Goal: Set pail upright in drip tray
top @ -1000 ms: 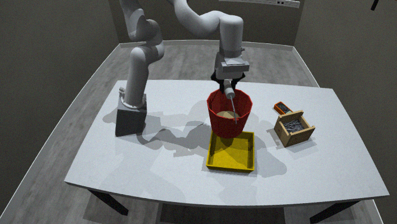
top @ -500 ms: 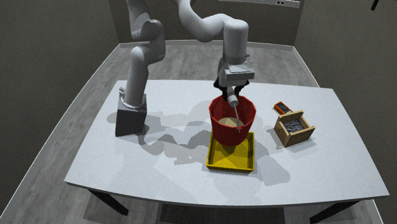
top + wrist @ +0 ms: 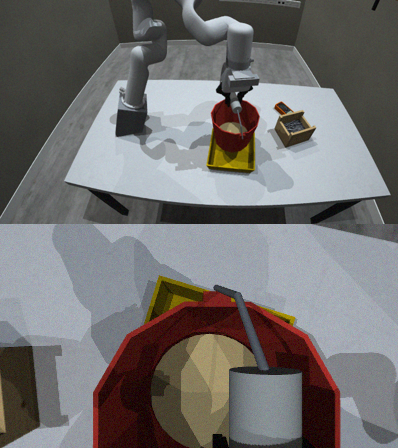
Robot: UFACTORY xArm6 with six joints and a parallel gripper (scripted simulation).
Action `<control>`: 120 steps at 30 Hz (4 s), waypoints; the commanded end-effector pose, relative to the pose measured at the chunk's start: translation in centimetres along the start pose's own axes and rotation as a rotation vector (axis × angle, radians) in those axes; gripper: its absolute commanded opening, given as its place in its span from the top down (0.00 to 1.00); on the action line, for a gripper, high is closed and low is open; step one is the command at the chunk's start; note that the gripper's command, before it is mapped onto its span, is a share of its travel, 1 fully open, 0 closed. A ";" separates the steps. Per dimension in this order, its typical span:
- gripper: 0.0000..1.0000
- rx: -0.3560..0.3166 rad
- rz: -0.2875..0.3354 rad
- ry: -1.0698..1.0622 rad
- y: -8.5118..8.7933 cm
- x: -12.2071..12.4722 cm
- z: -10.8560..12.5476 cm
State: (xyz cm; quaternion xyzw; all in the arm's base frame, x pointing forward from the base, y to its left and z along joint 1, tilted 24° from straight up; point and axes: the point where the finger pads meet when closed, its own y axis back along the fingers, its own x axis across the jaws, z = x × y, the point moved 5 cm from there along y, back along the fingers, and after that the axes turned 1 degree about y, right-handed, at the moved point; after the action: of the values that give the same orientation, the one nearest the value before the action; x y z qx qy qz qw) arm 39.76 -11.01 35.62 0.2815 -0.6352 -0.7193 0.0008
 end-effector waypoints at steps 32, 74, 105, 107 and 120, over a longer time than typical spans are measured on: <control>1.00 0.004 -0.004 0.002 0.2 -0.2 -2.8; 1.00 0.004 -0.004 0.002 0.2 -0.2 -2.9; 1.00 0.004 -0.004 0.002 0.2 -0.2 -2.9; 1.00 0.004 -0.004 0.002 0.1 -0.2 -2.9; 1.00 0.004 -0.004 0.002 -0.4 -0.2 -2.9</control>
State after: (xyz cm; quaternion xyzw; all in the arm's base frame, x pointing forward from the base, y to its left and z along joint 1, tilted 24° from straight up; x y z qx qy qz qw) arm 41.10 -13.45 35.14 0.2816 -0.6349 -0.7195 0.0010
